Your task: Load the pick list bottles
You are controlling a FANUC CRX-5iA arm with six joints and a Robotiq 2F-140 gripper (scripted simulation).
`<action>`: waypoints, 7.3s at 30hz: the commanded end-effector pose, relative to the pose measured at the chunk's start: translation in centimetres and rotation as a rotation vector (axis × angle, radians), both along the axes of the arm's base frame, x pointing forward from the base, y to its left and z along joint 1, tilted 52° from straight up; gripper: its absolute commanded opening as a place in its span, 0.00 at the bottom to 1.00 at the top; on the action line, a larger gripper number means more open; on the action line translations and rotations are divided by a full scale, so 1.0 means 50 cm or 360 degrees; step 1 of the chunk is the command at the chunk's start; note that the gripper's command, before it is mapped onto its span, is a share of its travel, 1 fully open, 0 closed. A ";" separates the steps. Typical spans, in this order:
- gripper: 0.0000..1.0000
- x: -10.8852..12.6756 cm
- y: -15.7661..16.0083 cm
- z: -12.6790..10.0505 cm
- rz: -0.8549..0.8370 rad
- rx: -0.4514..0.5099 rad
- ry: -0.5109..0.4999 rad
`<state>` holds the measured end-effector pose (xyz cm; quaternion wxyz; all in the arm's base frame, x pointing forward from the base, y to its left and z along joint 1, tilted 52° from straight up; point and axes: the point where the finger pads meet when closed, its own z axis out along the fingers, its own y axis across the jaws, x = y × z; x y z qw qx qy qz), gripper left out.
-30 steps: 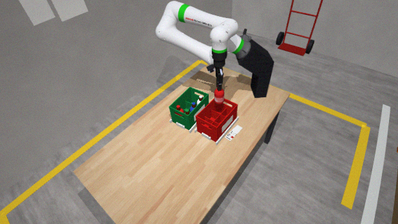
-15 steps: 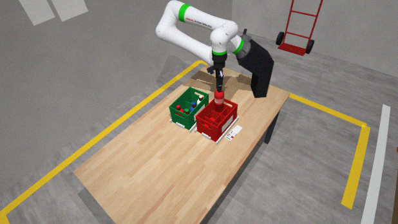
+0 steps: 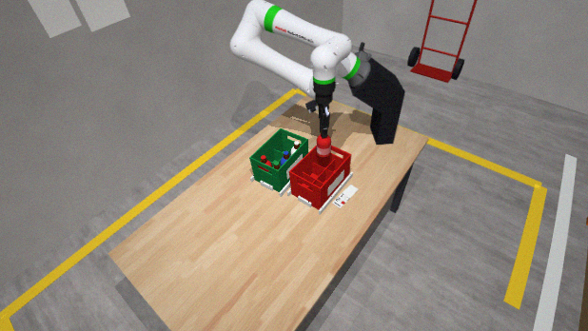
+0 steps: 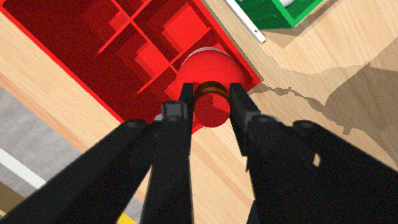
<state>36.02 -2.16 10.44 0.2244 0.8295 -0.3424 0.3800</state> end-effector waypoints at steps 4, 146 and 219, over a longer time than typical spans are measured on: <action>0.10 0.006 -0.005 -0.006 0.0001 0.0001 -0.0001; 0.10 0.114 -0.149 -0.145 0.0001 0.0001 -0.0001; 0.44 0.134 -0.175 -0.170 0.0001 0.0001 -0.0001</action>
